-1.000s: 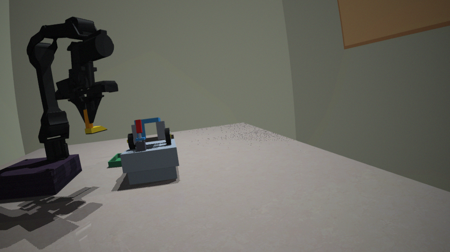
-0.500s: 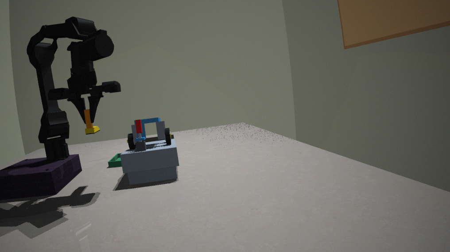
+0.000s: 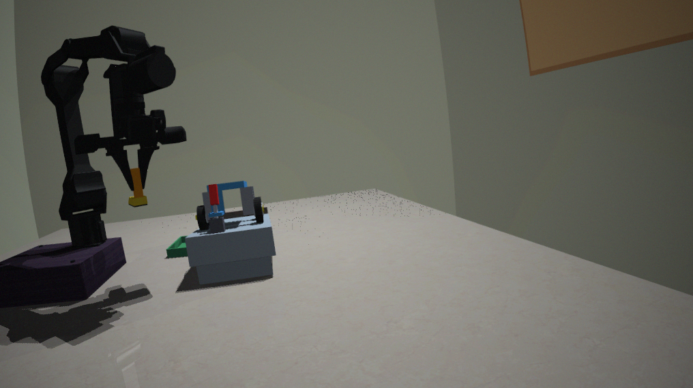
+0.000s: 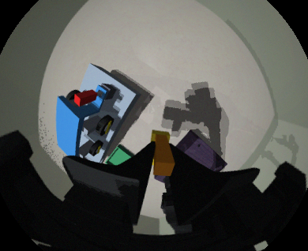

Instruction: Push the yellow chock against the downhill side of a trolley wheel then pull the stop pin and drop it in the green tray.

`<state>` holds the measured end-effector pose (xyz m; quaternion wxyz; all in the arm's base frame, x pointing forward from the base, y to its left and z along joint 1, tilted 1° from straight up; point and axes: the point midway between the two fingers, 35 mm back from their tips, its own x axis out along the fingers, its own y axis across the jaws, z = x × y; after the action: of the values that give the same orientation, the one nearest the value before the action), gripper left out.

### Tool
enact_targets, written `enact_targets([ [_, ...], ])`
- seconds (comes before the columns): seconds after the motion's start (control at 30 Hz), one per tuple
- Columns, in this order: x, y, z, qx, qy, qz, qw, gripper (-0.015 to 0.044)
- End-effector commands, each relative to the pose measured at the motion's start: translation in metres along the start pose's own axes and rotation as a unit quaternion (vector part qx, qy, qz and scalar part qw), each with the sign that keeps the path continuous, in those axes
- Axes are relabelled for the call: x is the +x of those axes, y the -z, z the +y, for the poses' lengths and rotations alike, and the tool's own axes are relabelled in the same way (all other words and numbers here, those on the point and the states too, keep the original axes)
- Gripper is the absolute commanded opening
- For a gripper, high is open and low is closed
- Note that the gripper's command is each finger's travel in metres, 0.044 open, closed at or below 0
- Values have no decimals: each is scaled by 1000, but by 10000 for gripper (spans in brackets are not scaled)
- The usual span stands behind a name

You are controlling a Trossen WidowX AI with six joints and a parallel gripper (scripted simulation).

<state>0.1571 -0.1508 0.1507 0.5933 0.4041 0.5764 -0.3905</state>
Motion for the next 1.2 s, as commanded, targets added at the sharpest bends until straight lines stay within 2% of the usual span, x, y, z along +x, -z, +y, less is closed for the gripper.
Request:
enact_targets([
  [0.0, 0, 0, 0, -57, 1, 1, 998, 0],
  [0.57, 0, 0, 0, -339, 2, 1, 941, 0],
  [1.17, 0, 0, 0, -603, 3, 1, 797, 0],
])
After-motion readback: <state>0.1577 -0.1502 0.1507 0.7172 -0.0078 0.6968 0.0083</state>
